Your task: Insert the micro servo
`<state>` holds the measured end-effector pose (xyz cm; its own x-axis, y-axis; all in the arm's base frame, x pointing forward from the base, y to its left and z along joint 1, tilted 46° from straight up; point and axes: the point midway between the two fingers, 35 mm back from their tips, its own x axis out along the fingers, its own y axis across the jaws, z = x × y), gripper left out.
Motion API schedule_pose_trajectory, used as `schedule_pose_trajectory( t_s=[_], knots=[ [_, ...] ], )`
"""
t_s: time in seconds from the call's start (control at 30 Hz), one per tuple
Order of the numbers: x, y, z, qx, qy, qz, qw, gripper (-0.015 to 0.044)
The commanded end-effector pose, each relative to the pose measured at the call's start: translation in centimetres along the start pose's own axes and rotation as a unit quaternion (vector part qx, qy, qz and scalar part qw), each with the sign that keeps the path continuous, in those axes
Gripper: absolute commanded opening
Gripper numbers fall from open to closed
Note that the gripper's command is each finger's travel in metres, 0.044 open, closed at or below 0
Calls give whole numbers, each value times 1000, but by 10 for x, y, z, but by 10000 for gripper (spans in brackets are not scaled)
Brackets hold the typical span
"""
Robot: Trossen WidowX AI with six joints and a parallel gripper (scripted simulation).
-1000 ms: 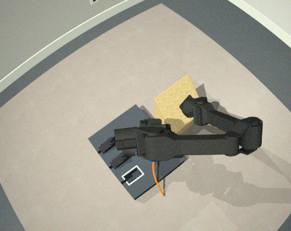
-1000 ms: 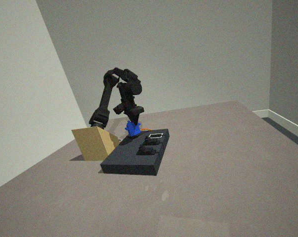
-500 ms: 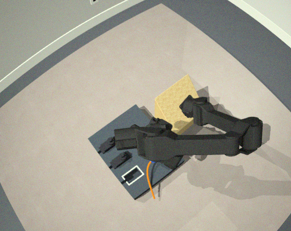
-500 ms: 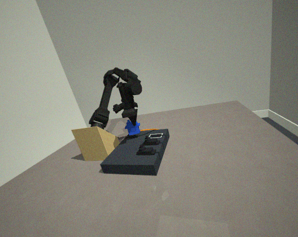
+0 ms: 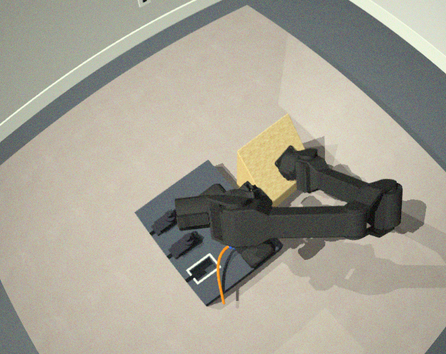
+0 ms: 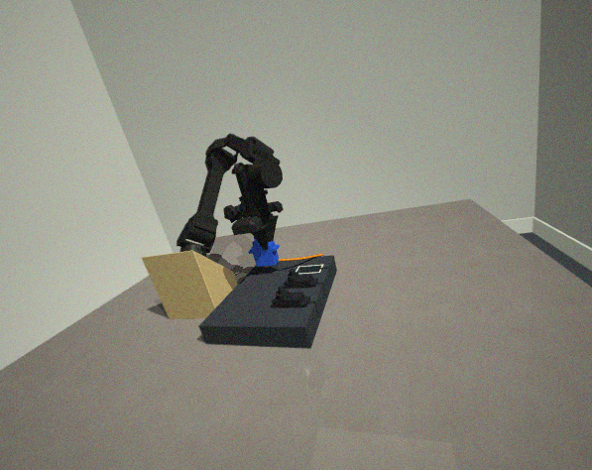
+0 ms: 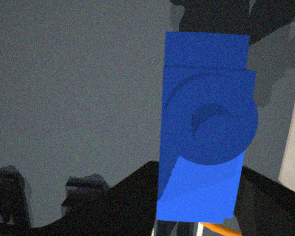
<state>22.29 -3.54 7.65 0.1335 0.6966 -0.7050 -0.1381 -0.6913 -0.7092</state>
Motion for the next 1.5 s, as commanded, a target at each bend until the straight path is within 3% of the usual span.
schedule_pose_trajectory(
  t_s=[0.0, 0.87, 1.47],
  knots=[
    [-2, 0, -8, 4, 4, 0, 1000, 0],
    [-3, -1, -109, 2, 6, 0, 1000, 0],
    [16, -2, -111, 1, 6, 0, 1000, 0]
  ],
)
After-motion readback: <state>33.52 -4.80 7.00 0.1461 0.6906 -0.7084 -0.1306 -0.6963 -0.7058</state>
